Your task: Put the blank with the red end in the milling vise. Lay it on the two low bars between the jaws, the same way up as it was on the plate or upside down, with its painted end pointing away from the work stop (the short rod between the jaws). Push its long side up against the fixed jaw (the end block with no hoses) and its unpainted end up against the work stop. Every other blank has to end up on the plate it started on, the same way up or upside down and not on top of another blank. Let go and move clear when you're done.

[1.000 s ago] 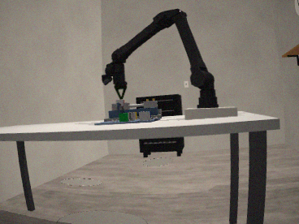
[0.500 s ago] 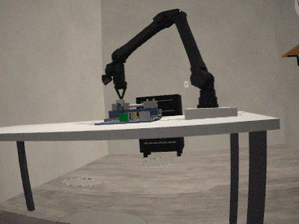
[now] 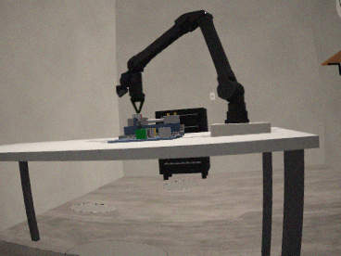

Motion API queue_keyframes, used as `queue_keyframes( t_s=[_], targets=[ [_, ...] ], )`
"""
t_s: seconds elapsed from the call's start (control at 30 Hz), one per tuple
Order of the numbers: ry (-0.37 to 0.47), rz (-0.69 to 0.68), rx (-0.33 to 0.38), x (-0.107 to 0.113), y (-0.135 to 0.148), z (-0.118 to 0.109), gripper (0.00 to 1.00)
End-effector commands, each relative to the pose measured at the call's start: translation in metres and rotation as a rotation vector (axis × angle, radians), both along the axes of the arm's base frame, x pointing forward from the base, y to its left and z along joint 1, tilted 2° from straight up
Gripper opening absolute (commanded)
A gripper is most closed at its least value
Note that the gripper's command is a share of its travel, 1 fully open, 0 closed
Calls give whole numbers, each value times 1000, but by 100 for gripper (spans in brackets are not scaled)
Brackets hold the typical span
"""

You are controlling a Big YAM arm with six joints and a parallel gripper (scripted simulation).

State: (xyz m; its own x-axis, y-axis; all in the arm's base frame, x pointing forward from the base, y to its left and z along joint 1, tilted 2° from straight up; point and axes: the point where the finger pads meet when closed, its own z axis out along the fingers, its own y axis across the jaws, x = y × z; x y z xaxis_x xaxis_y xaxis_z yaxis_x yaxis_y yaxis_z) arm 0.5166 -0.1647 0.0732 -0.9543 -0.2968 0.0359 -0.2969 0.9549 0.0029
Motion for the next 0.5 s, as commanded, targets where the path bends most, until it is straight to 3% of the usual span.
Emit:
queue_keyframes(
  t_s=[0.0, 0.47],
  targets=[
    [-22, 5, -3, 6, -6, 1, 0],
    [-17, 5, -1, 5, -6, -4, 0]
  ],
)
